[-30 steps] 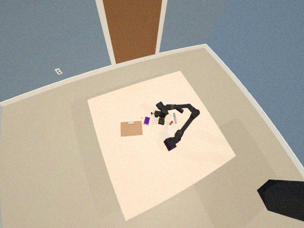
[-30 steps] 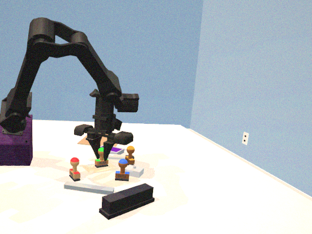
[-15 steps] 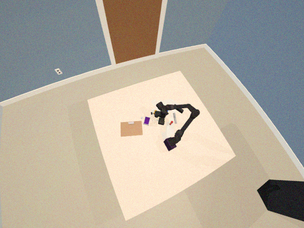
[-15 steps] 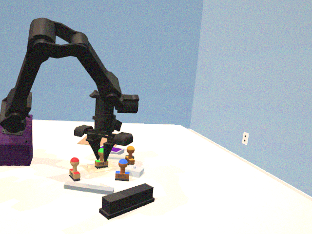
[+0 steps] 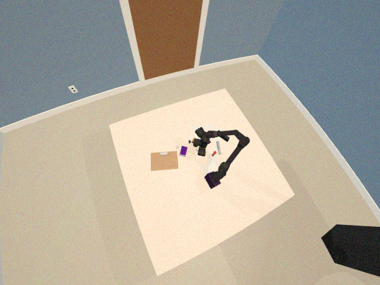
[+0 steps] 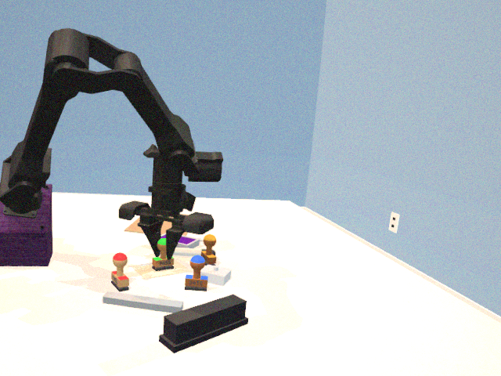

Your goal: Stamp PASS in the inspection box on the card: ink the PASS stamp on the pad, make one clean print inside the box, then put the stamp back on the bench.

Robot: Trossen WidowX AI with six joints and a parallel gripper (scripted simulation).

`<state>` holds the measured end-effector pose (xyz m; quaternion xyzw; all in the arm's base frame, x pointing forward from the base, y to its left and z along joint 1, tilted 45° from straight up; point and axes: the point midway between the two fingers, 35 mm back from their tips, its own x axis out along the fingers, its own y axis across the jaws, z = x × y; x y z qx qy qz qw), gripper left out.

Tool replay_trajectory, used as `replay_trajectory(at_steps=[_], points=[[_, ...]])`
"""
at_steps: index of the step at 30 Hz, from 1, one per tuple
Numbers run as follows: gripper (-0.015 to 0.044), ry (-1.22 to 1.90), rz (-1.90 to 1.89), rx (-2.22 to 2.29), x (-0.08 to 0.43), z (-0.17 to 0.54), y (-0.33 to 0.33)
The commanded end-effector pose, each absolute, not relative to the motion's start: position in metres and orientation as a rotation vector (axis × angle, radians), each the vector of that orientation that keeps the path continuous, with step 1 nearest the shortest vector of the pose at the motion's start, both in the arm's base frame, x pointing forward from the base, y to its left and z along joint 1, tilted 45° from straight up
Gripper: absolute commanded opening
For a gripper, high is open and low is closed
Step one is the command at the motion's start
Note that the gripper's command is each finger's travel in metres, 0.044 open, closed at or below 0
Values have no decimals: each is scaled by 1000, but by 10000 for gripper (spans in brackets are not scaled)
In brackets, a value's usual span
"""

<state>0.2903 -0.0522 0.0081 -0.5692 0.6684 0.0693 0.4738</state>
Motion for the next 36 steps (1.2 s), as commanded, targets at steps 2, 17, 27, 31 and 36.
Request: replay_trajectory(at_steps=[2, 17, 27, 31, 36], points=[[0, 1636, 166, -1394, 291, 8, -54], [0, 1636, 166, -1394, 291, 8, -54], [0, 1636, 166, -1394, 290, 12, -50], [0, 1636, 166, -1394, 290, 13, -49], [0, 1636, 166, -1394, 290, 14, -47]])
